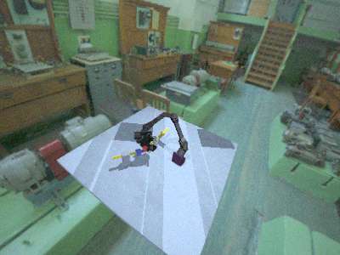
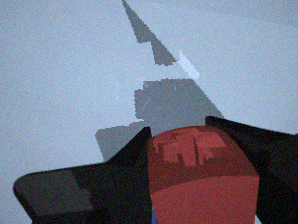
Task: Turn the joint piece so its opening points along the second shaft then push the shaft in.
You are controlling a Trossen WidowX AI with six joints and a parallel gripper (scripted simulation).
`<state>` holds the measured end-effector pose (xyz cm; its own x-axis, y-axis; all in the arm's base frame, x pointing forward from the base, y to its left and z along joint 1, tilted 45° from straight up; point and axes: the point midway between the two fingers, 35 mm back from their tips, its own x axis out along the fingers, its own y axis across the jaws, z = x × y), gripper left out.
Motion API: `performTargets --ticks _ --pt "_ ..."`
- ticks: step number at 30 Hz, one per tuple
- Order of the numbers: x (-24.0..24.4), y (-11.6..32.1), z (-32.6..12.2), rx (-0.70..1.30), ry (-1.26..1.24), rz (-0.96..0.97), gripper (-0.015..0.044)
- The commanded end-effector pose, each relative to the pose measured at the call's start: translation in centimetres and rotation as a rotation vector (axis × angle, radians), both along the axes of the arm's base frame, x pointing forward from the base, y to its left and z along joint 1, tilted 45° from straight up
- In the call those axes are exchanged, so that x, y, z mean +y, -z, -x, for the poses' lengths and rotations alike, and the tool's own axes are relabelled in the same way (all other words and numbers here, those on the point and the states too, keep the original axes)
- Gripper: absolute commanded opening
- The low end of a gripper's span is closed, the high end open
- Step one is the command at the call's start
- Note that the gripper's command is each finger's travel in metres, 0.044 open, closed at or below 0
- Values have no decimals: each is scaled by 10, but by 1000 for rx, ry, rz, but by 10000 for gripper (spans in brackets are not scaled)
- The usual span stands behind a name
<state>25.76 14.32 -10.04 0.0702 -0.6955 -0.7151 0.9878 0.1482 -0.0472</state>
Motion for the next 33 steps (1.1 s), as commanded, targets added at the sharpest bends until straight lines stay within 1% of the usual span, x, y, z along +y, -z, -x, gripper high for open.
performTargets --ticks 1,3,8,9,11,22,33 --pt "0 0 0 -1 1 1 0" --pt "0 0 0 -1 1 1 0" --pt "0 0 0 -1 1 1 131" --pt "0 0 0 -1 1 1 147" --pt "0 0 0 -1 1 1 147" --pt "0 0 0 -1 1 1 436" --pt "0 0 0 -1 1 1 440"
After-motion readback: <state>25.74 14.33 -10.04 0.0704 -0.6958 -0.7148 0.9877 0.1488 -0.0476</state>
